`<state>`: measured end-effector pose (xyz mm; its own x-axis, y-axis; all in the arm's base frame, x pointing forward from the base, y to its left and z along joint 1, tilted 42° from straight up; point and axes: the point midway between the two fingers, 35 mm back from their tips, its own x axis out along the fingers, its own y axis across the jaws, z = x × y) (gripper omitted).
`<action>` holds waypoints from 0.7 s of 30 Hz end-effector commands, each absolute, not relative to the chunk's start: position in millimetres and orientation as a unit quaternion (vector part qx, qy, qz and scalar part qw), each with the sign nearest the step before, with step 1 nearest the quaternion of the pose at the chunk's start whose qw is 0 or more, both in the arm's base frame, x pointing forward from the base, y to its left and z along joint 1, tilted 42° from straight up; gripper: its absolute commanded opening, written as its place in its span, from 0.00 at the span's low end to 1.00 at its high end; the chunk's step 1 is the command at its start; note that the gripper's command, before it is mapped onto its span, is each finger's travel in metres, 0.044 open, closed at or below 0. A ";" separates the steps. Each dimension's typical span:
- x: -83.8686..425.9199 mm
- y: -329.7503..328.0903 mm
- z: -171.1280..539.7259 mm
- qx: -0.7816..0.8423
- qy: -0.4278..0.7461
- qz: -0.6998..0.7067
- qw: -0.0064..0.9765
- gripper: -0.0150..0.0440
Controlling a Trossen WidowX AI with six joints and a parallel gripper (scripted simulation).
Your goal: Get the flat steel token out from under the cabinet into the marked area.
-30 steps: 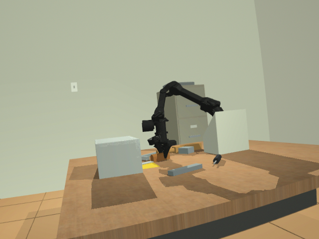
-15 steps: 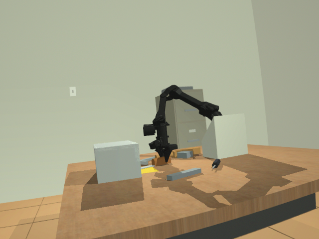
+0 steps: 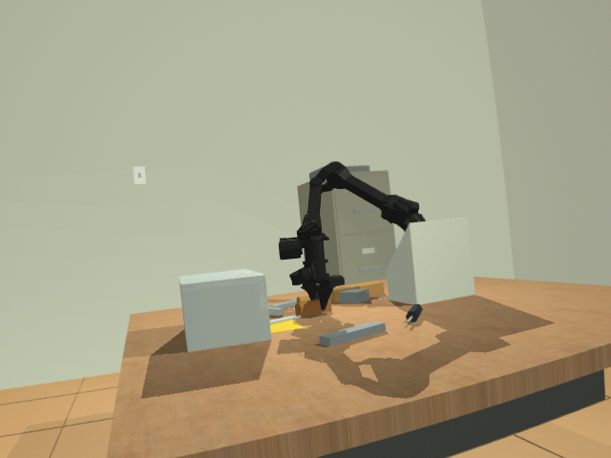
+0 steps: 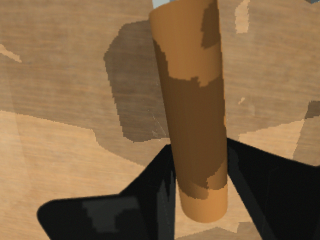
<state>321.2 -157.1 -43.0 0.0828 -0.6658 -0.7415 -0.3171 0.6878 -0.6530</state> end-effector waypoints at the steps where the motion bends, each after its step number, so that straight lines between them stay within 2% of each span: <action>1: 314.5 -159.8 -43.0 -0.370 0.665 -0.135 0.634 0.25; 21: 292.0 -167.8 -38.5 -0.371 0.665 -0.135 0.634 0.25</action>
<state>298.0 -165.5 -38.3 0.0820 -0.6665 -0.7410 -0.3181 0.6871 -0.6533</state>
